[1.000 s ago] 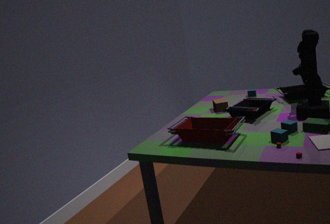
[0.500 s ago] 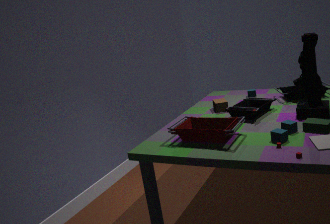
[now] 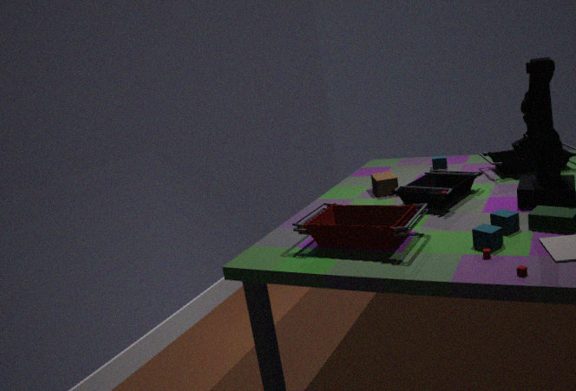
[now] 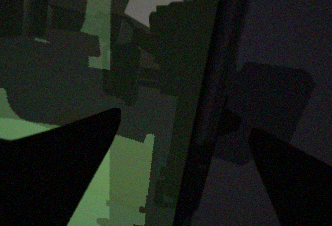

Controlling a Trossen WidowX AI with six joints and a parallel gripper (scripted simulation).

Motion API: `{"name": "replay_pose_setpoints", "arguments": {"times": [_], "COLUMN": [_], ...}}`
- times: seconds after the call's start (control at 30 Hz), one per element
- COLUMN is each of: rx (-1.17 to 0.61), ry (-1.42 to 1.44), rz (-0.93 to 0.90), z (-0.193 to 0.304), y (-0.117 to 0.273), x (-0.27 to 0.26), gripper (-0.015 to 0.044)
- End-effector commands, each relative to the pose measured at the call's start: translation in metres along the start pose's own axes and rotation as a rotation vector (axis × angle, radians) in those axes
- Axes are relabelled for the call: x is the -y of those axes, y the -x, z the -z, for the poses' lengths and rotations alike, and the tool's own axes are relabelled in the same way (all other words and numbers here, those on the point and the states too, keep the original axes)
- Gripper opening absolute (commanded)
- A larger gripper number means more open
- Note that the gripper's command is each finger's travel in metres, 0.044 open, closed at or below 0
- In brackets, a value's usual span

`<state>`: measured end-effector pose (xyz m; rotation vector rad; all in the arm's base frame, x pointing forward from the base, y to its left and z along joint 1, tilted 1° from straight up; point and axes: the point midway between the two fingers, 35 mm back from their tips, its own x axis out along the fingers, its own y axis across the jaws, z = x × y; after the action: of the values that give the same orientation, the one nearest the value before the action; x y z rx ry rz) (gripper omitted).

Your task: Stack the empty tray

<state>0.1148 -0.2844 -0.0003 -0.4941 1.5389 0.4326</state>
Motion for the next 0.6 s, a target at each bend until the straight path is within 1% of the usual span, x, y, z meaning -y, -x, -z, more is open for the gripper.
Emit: {"name": "replay_pose_setpoints", "arguments": {"times": [0.0, 0.3, 0.57], "rx": [-0.001, -0.001, -0.001], "ry": [0.003, 0.003, 0.003], "rz": [-0.004, -0.004, -0.004], "z": [0.0002, 0.0002, 0.0002], "y": [-0.0016, -0.0016, -0.0016], "x": [-0.0011, -0.0011, -0.0011], "gripper": [0.0367, 0.0235, 0.0181]}}
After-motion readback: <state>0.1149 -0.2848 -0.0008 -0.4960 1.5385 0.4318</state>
